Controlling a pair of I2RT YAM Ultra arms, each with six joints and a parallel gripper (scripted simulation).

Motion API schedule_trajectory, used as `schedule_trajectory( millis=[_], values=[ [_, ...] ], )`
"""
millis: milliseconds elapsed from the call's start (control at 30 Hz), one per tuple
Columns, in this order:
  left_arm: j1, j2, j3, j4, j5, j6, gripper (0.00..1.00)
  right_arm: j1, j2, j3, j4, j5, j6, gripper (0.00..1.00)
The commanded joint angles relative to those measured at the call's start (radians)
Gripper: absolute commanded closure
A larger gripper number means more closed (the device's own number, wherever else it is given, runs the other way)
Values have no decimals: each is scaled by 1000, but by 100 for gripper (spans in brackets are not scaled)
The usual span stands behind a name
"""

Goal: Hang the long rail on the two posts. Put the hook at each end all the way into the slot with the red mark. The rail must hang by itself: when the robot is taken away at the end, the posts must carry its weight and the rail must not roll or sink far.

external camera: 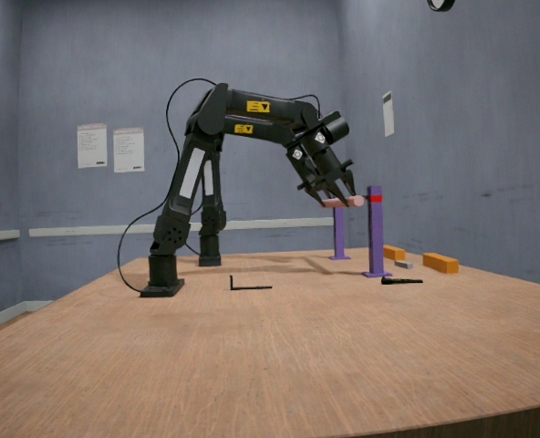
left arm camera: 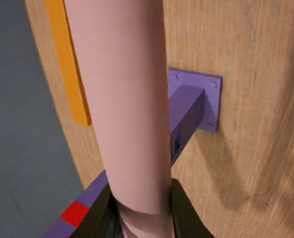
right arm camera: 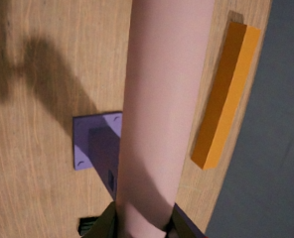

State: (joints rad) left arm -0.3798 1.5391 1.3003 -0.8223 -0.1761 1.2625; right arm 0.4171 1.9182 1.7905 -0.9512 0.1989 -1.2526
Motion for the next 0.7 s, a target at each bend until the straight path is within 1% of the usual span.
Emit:
schedule_trajectory(
  millis=[0,200,667],
  values=[
    [7,-6,44,33,2,12,81,-9,-20,52,5,10,-14,81],
    [18,47,94,31,8,23,81,-26,29,111,-7,-3,-24,81],
    [20,44,97,30,5,22,81,-23,35,127,-12,-2,-27,81]
  ],
)
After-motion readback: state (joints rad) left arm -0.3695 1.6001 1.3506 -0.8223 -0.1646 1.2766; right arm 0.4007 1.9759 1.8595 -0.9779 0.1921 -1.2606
